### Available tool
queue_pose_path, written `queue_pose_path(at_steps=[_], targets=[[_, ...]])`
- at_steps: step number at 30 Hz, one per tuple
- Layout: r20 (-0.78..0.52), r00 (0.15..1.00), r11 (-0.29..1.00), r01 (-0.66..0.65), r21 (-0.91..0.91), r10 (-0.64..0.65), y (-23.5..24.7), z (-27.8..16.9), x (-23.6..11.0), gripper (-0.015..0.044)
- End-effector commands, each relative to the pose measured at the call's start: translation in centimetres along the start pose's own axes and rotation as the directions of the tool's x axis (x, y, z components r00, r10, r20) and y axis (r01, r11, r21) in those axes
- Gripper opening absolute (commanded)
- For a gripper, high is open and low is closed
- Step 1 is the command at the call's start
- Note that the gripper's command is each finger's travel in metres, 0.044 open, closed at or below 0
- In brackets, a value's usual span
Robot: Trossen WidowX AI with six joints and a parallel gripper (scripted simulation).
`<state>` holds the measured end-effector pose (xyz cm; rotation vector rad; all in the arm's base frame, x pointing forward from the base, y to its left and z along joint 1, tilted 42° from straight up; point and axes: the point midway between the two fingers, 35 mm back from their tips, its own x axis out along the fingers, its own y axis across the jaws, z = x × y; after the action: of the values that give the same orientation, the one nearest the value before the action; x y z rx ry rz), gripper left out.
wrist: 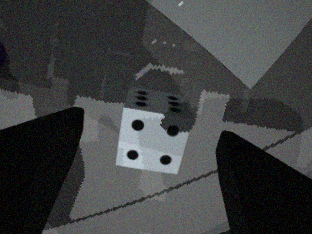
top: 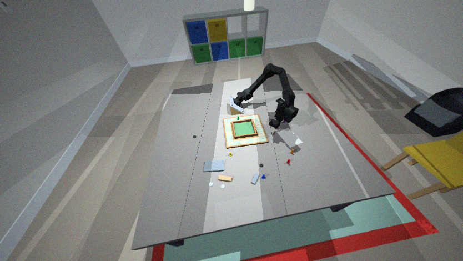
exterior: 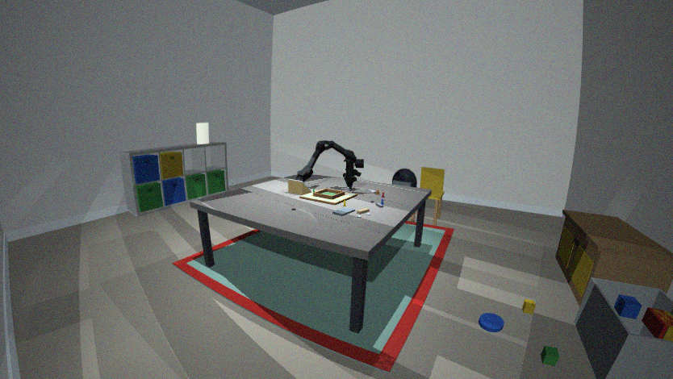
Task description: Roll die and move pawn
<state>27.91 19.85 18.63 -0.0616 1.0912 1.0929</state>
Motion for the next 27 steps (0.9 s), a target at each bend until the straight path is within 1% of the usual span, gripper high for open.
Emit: queue_pose_path(at_steps=[1, 4, 10, 16, 19, 27], targets=[[-0.006, 1.0, 1.0, 0.0, 0.008, 0.0, 0.0, -0.2, 0.7, 0.0275], [-0.006, 1.0, 1.0, 0.0, 0.008, 0.0, 0.0, -0.2, 1.0, 0.0275], [-0.006, 1.0, 1.0, 0.0, 0.008, 0.0, 0.0, -0.2, 1.0, 0.0118], [-0.006, 1.0, 1.0, 0.0, 0.008, 0.0, 0.0, -0.2, 1.0, 0.0078], [-0.006, 1.0, 1.0, 0.0, 0.007, 0.0, 0.0, -0.2, 0.8, 0.0], [-0.015, 1.0, 1.0, 0.013, -0.012, -0.013, -0.6, 0.1, -2.2, 0.0]])
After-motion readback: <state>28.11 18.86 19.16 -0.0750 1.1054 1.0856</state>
